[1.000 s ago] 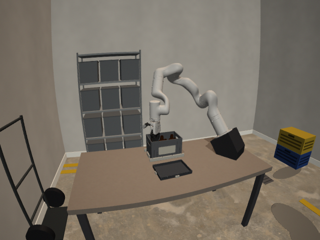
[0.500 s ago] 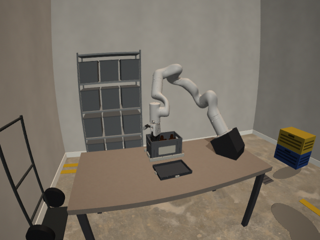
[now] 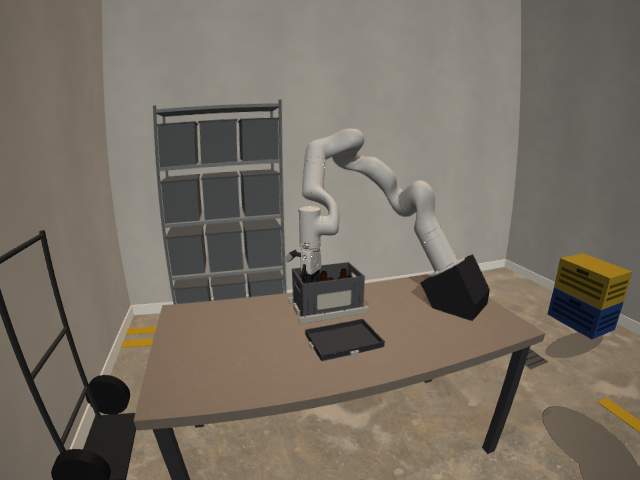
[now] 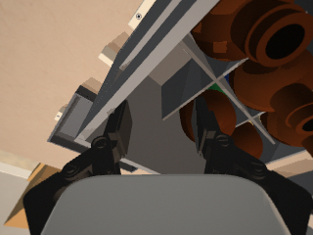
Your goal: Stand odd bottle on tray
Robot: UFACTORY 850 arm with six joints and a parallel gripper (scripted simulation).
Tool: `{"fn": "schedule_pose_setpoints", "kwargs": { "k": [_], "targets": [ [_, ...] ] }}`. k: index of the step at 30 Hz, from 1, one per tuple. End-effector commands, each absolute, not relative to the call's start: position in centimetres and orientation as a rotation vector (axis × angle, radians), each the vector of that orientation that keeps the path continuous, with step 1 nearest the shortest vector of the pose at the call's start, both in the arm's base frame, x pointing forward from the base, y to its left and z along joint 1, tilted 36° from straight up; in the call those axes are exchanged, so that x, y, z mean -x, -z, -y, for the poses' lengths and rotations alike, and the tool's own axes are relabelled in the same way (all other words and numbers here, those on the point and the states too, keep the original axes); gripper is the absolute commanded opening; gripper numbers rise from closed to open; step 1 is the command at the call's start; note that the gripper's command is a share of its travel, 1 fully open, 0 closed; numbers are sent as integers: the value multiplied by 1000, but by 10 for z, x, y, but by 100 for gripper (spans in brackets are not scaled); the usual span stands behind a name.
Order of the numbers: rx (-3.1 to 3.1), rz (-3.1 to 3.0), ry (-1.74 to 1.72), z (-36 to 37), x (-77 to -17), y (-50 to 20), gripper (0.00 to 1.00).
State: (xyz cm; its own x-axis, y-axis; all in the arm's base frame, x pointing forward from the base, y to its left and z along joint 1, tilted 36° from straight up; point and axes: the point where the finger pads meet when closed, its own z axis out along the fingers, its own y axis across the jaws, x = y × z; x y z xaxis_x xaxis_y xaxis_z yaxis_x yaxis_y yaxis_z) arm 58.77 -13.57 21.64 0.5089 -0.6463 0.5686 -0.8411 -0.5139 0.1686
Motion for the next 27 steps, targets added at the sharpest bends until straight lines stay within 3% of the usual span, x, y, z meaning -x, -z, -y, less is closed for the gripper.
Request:
{"fn": "schedule_pose_setpoints", "kwargs": {
  "k": [1,14,15,27],
  "targets": [
    [-2328,1225,-621,136,-588,-217,65],
    [-2328,1225,-621,136,-588,-217,65],
    [-2328,1225,-621,136,-588,-217,0],
    [-2328,1225,-621,136,-588,-217,0]
  ]
}}
